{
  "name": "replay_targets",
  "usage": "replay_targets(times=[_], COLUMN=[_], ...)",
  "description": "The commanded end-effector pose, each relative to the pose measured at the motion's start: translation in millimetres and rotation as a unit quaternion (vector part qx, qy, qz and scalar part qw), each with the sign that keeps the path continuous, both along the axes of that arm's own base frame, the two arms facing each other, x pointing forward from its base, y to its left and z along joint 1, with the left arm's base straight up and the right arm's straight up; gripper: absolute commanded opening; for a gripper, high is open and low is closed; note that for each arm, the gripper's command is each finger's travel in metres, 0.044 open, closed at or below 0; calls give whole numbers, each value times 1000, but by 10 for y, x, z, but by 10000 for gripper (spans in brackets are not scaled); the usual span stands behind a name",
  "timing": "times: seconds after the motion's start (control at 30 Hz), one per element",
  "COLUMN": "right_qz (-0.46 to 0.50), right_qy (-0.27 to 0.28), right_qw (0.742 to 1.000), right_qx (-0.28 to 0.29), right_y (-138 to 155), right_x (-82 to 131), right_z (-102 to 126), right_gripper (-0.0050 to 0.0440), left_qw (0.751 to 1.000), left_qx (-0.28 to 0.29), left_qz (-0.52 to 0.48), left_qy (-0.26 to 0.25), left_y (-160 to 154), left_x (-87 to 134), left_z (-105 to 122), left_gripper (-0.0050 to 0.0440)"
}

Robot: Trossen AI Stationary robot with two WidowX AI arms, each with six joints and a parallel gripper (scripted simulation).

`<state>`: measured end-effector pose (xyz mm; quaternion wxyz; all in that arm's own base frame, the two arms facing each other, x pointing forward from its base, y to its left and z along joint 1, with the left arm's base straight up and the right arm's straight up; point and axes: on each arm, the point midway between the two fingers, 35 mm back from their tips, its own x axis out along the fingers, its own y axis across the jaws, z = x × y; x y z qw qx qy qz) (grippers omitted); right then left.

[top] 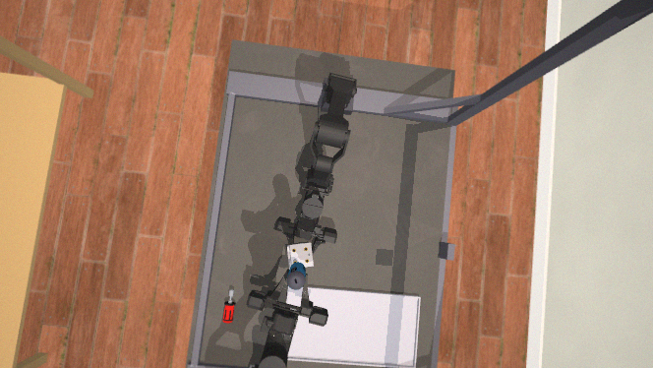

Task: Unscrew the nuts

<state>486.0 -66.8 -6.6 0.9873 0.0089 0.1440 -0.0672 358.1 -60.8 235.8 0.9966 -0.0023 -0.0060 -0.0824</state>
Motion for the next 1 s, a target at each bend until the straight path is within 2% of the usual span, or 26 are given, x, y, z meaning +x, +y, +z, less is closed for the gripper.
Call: replay_targets(times=[0.0, 0.4, 0.97], right_qz=[-1, -1, -1], right_qy=[-20, -20, -20], right_qw=[1000, 1000, 1000], right_qx=[-2, -2, -2], right_y=[-8, -8, -8], right_x=[57, 57, 57], right_z=[162, 162, 162], right_gripper=[240, 240, 240], left_qw=[1000, 1000, 999], left_qx=[0, 0, -4], left_qz=[-1, -2, -3], left_qy=[-17, -31, -41], left_y=[-71, -258, -263], left_x=[5, 28, 36], left_z=[35, -212, -138], left_gripper=[161, 161, 161])
